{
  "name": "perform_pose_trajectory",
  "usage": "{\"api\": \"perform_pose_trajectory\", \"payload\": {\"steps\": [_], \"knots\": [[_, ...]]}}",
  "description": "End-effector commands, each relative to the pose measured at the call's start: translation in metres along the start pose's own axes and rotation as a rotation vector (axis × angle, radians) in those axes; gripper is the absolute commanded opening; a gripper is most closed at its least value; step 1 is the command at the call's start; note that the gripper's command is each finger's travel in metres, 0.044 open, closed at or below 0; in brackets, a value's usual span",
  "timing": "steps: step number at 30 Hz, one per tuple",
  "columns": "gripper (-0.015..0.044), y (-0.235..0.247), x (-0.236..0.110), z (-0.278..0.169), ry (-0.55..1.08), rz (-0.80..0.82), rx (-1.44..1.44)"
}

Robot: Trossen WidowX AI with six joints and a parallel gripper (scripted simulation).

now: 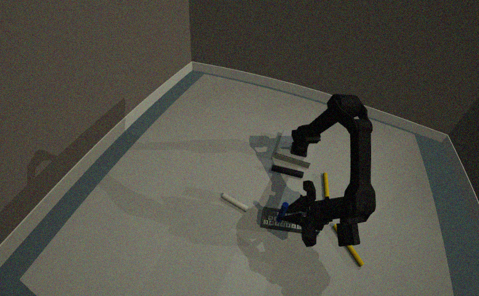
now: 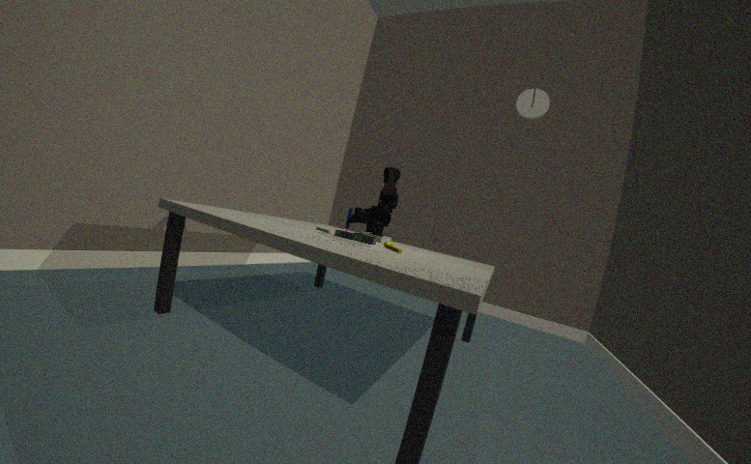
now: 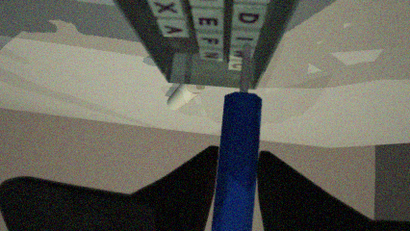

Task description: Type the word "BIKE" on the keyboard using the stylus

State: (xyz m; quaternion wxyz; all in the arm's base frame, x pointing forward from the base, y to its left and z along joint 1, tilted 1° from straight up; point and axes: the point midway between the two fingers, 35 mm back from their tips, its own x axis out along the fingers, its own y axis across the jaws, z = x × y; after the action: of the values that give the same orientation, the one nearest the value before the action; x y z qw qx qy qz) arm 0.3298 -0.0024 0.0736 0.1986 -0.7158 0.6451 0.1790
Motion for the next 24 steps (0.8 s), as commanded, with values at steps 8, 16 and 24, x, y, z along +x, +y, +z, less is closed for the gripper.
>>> {"api": "perform_pose_trajectory", "payload": {"steps": [8,16,24], "knots": [[0.0081,0.0003,0.0036,0.0047,0.007,-0.002,-0.007],[0.0081,0.0003,0.0040,0.0054,0.007,-0.002,-0.007],[0.0081,-0.0001,0.0002,-0.0010,0.006,-0.002,-0.007]]}}
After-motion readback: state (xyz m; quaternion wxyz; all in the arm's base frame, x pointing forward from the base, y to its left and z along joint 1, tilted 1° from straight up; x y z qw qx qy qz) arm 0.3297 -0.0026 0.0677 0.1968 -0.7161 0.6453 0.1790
